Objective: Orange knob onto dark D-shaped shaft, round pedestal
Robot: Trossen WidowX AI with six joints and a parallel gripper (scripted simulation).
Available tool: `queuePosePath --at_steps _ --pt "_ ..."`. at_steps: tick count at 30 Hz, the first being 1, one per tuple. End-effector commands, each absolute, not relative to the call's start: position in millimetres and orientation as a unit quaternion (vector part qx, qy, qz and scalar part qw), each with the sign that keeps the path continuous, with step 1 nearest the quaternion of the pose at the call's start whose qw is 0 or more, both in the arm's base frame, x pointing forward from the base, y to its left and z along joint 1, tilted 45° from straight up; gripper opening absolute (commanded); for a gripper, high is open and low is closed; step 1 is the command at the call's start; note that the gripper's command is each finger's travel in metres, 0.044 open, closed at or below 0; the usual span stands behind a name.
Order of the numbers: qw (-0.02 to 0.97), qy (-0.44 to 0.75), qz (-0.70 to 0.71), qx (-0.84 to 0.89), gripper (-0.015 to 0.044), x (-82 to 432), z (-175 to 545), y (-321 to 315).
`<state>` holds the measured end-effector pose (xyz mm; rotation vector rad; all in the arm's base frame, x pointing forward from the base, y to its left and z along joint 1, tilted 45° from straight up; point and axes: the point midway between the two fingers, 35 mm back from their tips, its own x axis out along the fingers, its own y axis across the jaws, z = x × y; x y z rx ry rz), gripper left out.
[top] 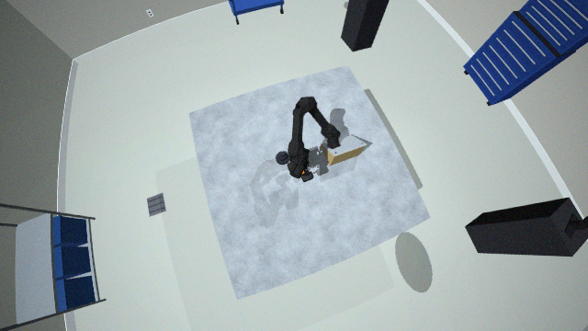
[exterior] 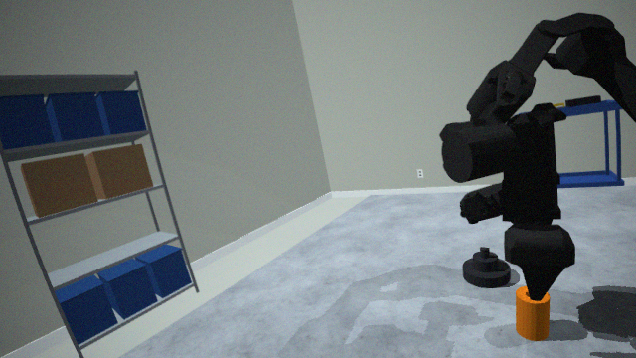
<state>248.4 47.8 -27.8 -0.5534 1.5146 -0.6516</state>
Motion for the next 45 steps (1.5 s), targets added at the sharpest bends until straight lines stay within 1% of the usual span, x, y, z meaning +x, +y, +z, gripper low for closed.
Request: queuePosePath --at_steps 1,45 --pt "0.644 0.665 -0.286 -0.246 0.044 248 -32 41" --pt "0.644 0.664 -0.287 -0.247 0.044 245 -80 -6"
